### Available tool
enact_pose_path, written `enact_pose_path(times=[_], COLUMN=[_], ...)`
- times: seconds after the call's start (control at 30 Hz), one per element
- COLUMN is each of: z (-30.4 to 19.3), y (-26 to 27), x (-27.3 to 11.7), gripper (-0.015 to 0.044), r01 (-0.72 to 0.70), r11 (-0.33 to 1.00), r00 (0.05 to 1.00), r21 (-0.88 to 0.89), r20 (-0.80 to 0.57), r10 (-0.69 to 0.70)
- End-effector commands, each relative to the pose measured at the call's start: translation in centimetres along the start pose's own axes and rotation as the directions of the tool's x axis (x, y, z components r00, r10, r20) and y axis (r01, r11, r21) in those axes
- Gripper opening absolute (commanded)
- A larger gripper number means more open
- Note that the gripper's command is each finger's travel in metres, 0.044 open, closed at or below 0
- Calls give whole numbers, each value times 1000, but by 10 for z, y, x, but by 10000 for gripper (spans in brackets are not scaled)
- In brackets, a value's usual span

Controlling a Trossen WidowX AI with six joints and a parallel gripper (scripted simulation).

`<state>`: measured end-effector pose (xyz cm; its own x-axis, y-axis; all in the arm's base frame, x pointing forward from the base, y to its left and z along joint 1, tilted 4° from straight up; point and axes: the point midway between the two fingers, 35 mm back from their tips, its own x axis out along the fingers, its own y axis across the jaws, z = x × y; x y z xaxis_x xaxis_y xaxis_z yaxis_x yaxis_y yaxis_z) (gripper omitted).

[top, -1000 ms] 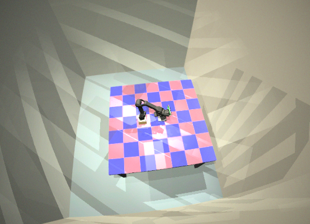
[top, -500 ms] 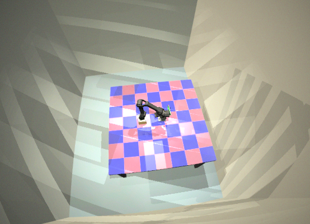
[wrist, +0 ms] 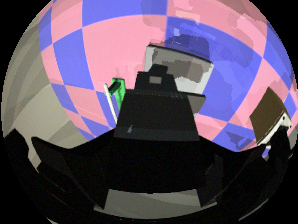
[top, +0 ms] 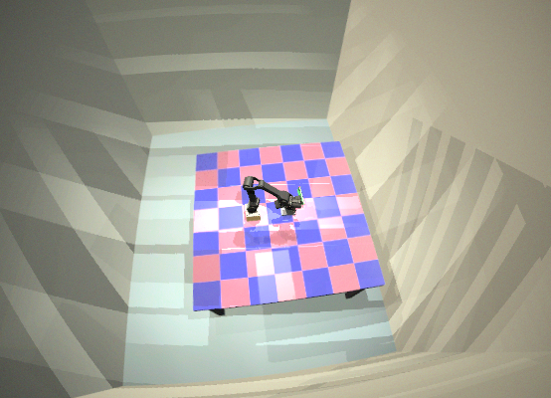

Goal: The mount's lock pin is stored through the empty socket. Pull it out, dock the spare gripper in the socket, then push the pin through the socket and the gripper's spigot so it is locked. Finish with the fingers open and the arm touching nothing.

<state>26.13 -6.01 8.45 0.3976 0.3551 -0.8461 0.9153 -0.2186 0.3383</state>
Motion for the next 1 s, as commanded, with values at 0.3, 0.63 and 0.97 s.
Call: enact_pose_path(times=[0.3,0.63,0.97], z=[0,-1,-12], y=[0,0,-3], x=[0,-2,-21], gripper=[263,440,440], r01=[-1,-1,12], r11=[1000,1000,1000], r00=[1000,1000,1000], r21=[-1,-1,11], r20=[0,0,-3], r10=[1,1,-12])
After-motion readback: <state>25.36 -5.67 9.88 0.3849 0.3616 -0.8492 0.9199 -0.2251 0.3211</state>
